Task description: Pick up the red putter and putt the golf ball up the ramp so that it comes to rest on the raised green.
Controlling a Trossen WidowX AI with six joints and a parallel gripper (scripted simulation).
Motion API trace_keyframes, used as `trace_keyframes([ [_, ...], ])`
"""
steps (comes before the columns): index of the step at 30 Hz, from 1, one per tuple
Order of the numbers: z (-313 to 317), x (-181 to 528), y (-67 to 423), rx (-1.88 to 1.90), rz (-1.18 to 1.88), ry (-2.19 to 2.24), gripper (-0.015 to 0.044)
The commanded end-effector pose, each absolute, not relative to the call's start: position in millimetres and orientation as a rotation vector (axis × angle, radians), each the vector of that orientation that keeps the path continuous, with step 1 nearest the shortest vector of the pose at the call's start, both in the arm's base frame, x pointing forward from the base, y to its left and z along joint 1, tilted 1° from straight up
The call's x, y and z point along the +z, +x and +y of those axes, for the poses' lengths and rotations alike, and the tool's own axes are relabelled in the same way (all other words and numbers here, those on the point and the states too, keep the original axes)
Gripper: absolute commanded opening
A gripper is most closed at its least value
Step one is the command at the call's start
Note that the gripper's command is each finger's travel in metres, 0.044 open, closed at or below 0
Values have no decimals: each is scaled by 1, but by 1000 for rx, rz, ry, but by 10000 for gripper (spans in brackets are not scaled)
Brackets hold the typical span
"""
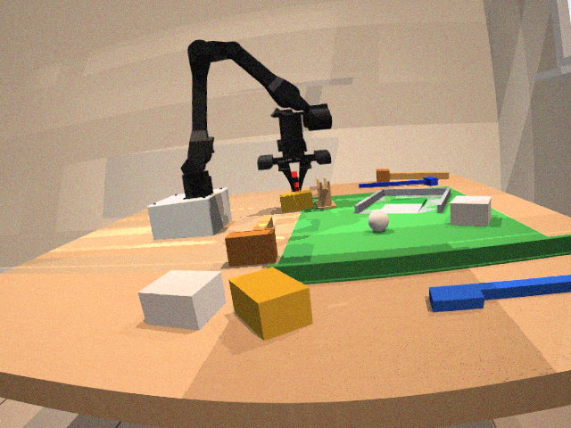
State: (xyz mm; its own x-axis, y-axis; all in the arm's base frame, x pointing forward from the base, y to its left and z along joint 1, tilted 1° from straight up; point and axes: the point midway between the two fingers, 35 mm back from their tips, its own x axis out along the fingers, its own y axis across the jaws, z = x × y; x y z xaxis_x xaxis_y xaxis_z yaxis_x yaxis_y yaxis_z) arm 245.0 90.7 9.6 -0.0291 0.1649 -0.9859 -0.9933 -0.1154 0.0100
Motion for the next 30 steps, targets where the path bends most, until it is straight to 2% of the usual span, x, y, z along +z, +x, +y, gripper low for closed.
trace_keyframes([
  [1, 93, 38, 249, 1372, 1021, -1160, 0],
  [7, 91, 79, 244, 1372, 1021, -1160, 0],
  [13, 85, 74, 247, 1333, 1061, -1121, 0],
  [30, 5, 100, 255, 832, 1445, -643, 0],
])
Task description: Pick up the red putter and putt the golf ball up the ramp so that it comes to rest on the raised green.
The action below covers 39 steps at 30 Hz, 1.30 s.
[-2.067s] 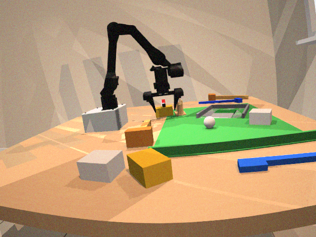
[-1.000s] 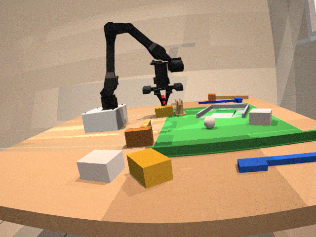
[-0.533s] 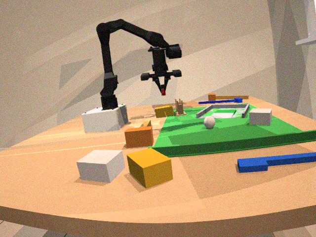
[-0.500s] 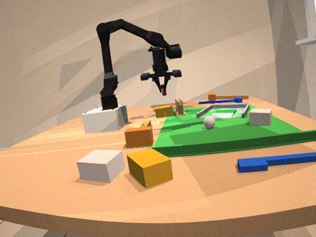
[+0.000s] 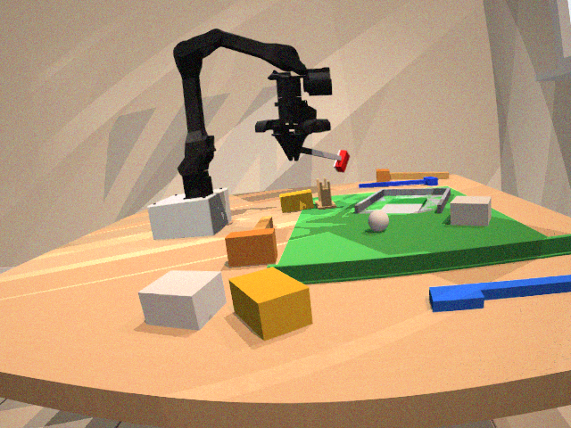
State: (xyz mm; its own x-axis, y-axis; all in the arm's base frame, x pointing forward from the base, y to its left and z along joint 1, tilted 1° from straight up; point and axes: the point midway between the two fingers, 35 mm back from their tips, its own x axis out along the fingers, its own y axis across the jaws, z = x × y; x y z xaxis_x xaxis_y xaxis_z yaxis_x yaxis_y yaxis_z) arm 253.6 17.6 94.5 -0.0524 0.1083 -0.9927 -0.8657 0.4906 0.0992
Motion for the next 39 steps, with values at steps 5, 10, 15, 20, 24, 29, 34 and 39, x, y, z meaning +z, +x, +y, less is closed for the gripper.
trace_keyframes([
  [5, -20, 109, 252, 667, 1534, -494, 0],
  [10, -45, 119, 246, 498, 1610, -342, 0],
  [15, -69, 129, 238, 327, 1673, -190, 0],
  [20, -92, 139, 227, 153, 1723, -36, 0],
  [24, -109, 147, 217, 13, 1754, 86, 0],
  [29, -128, 157, 202, -158, 1782, 234, 0],
  [34, -131, 158, 200, -184, 1785, 257, 0],
  [39, -132, 145, 201, -224, 1787, 295, 0],
])
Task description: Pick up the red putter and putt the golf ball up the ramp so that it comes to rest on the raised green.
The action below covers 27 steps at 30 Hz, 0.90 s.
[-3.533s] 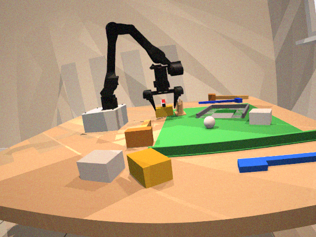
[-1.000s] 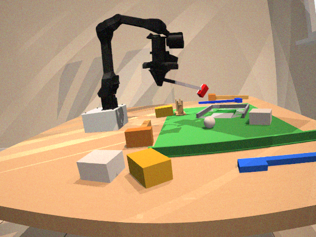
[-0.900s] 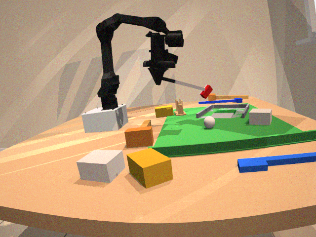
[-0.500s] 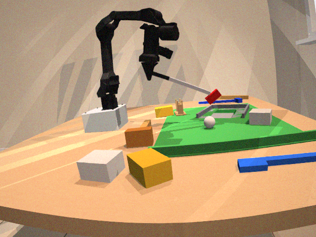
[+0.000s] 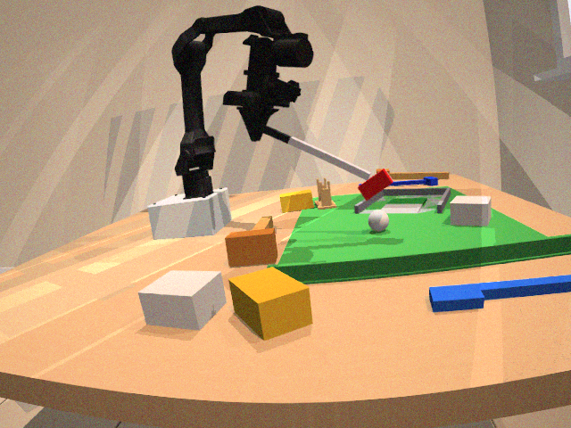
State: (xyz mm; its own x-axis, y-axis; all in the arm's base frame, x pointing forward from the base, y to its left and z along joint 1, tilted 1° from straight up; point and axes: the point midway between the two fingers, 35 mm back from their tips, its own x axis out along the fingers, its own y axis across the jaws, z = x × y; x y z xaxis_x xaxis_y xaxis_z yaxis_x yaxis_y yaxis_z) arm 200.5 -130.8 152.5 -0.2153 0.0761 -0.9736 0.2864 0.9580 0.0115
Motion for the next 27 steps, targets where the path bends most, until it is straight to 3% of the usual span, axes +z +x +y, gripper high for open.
trace_keyframes([
  [1, -132, 142, 201, -236, 1787, 306, 0],
  [27, -133, 92, 201, -311, 1789, 375, 0],
])
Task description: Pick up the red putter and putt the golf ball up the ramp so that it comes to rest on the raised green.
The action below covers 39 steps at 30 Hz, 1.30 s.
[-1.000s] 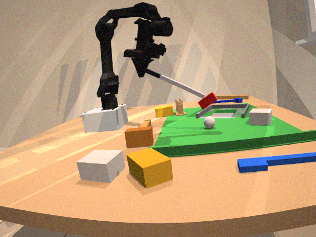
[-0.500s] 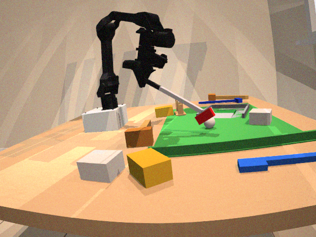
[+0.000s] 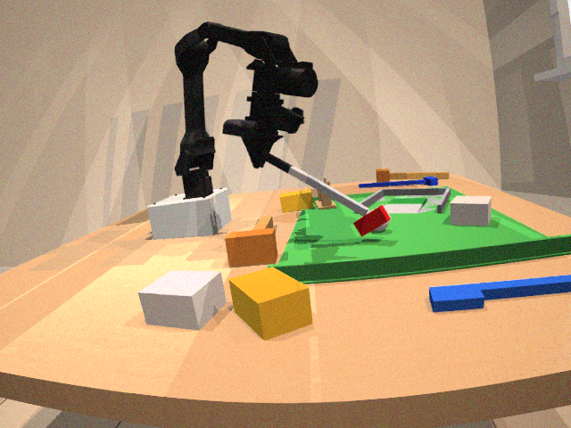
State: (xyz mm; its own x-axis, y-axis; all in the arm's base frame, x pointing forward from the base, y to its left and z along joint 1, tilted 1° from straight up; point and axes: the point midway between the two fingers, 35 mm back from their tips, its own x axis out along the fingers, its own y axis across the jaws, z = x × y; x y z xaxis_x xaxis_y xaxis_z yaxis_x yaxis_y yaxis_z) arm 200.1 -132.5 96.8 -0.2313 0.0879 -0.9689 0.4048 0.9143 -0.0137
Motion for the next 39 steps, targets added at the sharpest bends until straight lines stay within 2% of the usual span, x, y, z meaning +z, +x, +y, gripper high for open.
trace_keyframes([
  [1, -133, 91, 201, -311, 1789, 375, 0],
  [29, -155, 89, 189, -316, 1795, 383, 0],
  [39, -42, 88, 243, -302, 1786, 382, 0],
])
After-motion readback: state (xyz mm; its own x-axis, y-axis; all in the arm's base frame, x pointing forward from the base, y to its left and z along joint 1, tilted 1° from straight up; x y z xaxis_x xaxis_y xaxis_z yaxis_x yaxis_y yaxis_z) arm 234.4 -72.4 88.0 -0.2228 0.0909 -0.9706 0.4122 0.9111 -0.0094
